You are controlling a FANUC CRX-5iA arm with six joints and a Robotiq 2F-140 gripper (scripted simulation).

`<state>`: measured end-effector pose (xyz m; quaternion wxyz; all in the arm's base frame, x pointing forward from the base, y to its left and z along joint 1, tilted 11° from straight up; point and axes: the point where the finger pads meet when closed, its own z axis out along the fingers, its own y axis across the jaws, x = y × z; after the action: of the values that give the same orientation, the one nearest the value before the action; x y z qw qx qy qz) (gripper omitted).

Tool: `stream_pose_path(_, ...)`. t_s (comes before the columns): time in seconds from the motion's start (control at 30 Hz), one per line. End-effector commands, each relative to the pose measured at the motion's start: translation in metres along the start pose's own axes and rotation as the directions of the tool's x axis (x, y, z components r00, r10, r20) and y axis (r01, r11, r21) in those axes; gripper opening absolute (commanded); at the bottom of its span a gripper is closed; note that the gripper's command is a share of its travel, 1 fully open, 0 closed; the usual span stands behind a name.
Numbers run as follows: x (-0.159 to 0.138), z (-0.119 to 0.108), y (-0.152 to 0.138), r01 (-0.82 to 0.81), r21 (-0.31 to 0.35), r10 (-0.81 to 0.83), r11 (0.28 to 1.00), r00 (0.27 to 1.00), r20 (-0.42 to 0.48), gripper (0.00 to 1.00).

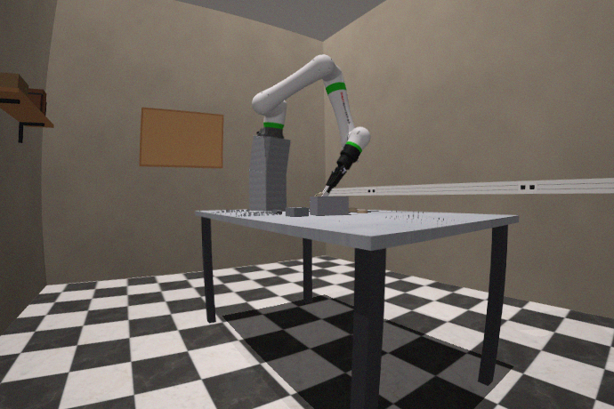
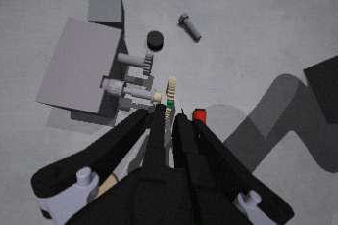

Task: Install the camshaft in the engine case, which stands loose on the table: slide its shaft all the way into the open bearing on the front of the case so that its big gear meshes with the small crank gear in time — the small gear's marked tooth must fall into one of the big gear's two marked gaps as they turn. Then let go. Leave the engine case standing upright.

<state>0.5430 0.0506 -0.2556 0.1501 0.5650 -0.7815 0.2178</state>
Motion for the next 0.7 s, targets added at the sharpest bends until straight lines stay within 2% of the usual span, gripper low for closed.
stream_pose_path(0.0, -0.0001, -0.0008, -0.0007, -0.001, 0.001, 0.001, 1.0, 1.0, 0.001, 0.14)
stream_pose_path(0.67, -0.0001, -0.0008, -0.0058, -0.001, 0.001, 0.001, 1.0, 1.0, 0.001, 0.14)
